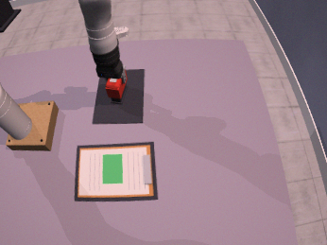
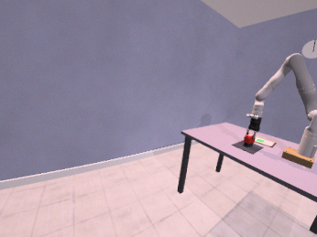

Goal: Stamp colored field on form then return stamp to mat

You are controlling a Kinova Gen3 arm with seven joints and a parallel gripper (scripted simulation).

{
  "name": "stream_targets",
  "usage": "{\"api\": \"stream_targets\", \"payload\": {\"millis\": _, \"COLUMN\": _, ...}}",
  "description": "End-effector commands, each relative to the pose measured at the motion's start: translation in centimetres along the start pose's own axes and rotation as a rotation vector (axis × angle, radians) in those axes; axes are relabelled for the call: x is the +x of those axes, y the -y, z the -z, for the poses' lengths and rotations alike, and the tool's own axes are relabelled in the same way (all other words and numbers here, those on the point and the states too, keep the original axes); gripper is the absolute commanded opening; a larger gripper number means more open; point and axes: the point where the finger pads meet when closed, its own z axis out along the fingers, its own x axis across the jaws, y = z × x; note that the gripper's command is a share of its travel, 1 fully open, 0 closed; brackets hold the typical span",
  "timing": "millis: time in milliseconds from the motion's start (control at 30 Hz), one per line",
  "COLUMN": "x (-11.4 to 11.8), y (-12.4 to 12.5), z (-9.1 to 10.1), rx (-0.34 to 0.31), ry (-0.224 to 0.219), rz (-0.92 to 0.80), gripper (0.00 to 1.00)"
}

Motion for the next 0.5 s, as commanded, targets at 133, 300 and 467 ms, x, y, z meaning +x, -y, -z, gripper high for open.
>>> {"api": "stream_targets", "payload": {"millis": 133, "x": -0.01, "y": 0.07, "z": -0.34, "rx": 0.004, "ry": -0.001, "rz": -0.004, "gripper": 1.00}}
{"api": "stream_targets", "payload": {"millis": 300, "x": -0.01, "y": 0.07, "z": -0.41, "rx": 0.004, "ry": -0.001, "rz": -0.004, "gripper": 1.00}}
{"api": "stream_targets", "payload": {"millis": 467, "x": -0.02, "y": 0.07, "z": -0.53, "rx": 0.004, "ry": 0.000, "rz": -0.004, "gripper": 1.00}}
